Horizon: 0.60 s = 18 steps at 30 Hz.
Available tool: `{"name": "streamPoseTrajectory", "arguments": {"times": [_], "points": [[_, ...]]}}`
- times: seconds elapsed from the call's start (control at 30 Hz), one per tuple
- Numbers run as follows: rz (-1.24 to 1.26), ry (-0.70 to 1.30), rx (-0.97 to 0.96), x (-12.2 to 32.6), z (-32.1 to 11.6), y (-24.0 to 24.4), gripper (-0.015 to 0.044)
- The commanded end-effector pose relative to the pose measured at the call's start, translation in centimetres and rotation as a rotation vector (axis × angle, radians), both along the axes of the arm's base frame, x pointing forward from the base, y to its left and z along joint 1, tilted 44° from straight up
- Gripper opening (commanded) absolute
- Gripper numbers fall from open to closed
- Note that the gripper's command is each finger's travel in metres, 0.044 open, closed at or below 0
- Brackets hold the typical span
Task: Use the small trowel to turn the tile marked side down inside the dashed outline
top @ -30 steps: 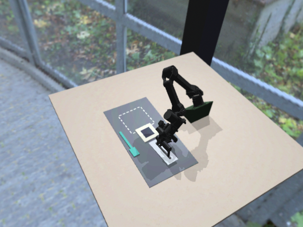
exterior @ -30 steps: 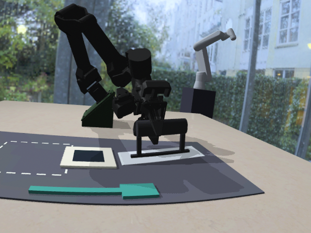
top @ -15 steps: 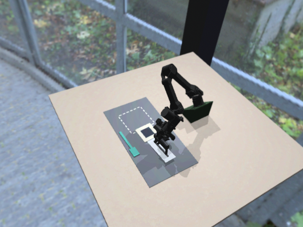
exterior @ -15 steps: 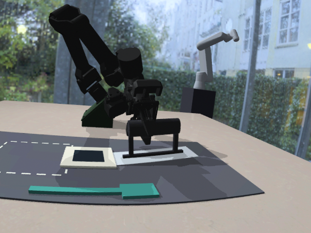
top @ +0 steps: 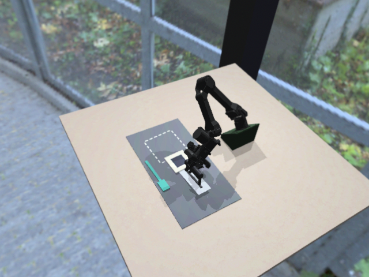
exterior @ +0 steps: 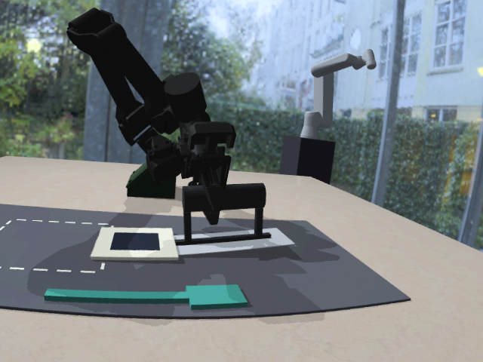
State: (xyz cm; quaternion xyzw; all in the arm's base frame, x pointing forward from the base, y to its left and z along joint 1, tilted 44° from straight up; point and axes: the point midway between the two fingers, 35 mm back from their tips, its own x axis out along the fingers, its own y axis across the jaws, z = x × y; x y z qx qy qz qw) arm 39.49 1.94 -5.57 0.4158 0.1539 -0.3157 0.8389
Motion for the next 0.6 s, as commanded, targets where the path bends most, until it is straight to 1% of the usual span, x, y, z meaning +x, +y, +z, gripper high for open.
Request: {"name": "streamPoseTrajectory", "arguments": {"times": [0.0, 0.13, 0.37, 0.57], "points": [[-0.008, -0.006, -0.009, -0.1, 0.7, -0.8, 0.0], [-0.008, -0.006, -0.012, -0.1, 0.8, -0.7, 0.0], [-0.007, -0.004, -0.103, 0.0, 1.2, 0.3, 0.0], [-0.007, -0.004, -0.111, 0.0, 2.5, 1.0, 0.0]]}}
